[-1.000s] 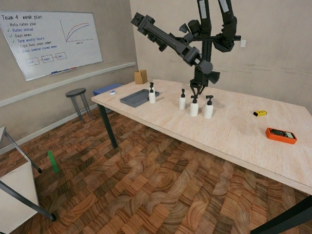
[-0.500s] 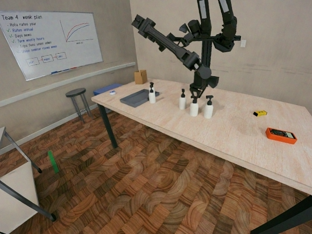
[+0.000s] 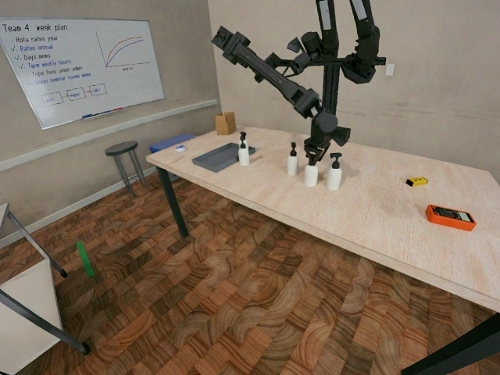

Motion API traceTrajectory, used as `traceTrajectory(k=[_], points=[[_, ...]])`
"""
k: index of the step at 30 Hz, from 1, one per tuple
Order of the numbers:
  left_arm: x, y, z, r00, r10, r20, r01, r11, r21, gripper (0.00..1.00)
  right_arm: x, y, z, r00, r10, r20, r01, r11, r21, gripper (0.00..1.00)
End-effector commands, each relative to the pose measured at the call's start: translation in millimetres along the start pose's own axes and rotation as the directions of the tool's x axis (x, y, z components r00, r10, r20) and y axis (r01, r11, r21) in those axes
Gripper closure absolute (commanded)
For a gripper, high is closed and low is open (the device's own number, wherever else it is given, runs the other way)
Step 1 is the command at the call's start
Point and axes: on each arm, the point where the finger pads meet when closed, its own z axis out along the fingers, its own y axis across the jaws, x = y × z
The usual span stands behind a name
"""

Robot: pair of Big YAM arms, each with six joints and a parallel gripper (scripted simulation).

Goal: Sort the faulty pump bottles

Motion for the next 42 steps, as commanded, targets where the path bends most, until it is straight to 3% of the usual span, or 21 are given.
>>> traceTrajectory(k=[1, 3, 18, 19, 20, 22, 31, 36, 37, 42], points=[[-7, 1, 1, 1.000, -0.003, 0.023, 0.003, 1.000, -0.007, 1.00, 4, -28, 7, 0.999, 0.041, 0.010, -0.041, 0.999, 0.015, 0.49], [-7, 1, 1, 1.000, -0.003, 0.023, 0.003, 1.000, -0.007, 1.00, 3, -19, 16, 1.000, 0.030, 0.004, -0.030, 1.000, 0.007, 0.49], [-7, 1, 1, 1.000, -0.003, 0.023, 0.003, 1.000, -0.007, 1.00, 3, -25, 12, 0.999, 0.041, 0.007, -0.041, 0.999, 0.012, 0.49], [-7, 1, 1, 1.000, -0.003, 0.023, 0.003, 1.000, -0.007, 1.00, 5, -26, 10, 0.999, 0.053, 0.005, -0.053, 0.999, 0.009, 0.49], [-7, 1, 1, 1.000, -0.003, 0.023, 0.003, 1.000, -0.007, 1.00, -3, -27, -11, 0.998, 0.050, 0.024, -0.051, 0.998, 0.020, 0.49], [-7, 1, 1, 1.000, -0.003, 0.023, 0.003, 1.000, -0.007, 1.00, -10, -16, -30, 0.999, 0.032, 0.032, -0.033, 0.999, 0.022, 0.49], [-7, 1, 1, 1.000, -0.003, 0.023, 0.003, 1.000, -0.007, 1.00, 3, -10, -94, 0.999, 0.033, 0.029, -0.034, 0.999, 0.023, 0.49], [-7, 1, 1, 1.000, -0.003, 0.023, 0.003, 1.000, -0.007, 1.00, 3, -15, -105, 0.999, 0.014, 0.034, -0.015, 0.999, 0.030, 0.49], [-7, 1, 1, 1.000, -0.003, 0.023, 0.003, 1.000, -0.007, 1.00, 1, -4, -98, 1.000, -0.003, 0.026, 0.002, 1.000, 0.022, 0.49], [-7, 1, 1, 1.000, -0.003, 0.023, 0.003, 1.000, -0.007, 1.00, 11, -9, -84, 1.000, 0.012, 0.010, -0.012, 1.000, 0.011, 0.49]])
